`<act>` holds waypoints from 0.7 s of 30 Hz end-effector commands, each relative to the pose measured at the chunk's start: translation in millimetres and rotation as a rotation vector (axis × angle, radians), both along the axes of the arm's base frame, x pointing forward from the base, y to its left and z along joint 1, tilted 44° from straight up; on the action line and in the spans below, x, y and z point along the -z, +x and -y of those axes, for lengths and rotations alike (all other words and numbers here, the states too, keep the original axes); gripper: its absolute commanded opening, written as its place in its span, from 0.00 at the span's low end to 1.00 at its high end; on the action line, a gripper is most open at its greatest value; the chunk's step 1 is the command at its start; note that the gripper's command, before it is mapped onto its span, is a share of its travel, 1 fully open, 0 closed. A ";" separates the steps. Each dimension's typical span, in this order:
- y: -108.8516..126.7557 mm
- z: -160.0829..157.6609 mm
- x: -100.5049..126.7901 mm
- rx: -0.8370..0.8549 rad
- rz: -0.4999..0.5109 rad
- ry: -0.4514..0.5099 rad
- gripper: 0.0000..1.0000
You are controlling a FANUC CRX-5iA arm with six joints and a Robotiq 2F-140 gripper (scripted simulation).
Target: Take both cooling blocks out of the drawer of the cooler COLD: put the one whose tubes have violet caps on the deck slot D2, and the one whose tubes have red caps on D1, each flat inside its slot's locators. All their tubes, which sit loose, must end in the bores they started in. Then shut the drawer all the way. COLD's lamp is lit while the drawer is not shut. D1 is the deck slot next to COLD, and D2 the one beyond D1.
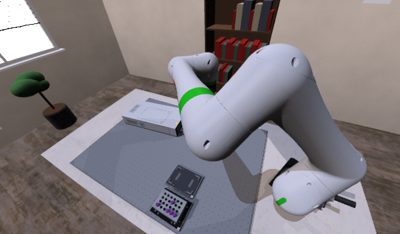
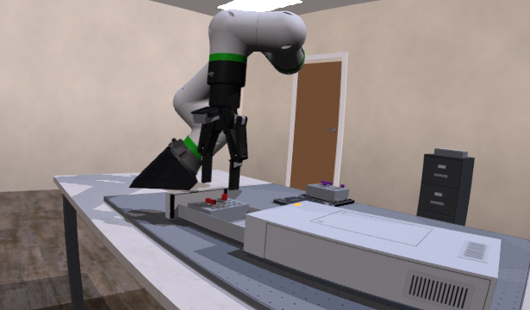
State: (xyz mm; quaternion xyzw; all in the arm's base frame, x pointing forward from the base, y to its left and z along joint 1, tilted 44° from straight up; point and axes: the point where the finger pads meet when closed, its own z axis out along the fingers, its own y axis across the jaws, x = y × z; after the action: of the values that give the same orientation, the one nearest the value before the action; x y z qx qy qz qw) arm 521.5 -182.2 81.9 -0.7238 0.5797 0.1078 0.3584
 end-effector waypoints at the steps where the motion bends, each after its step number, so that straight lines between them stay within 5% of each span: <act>1: 0.8 -1.0 1.6 0.001 0.001 -0.001 0.66; 21: 6.9 -16.8 18.6 0.001 0.001 -0.001 0.66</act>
State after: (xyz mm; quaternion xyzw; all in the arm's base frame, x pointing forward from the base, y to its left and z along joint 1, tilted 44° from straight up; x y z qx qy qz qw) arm 527.9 -165.6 63.9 -0.7238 0.5797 0.1078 0.3584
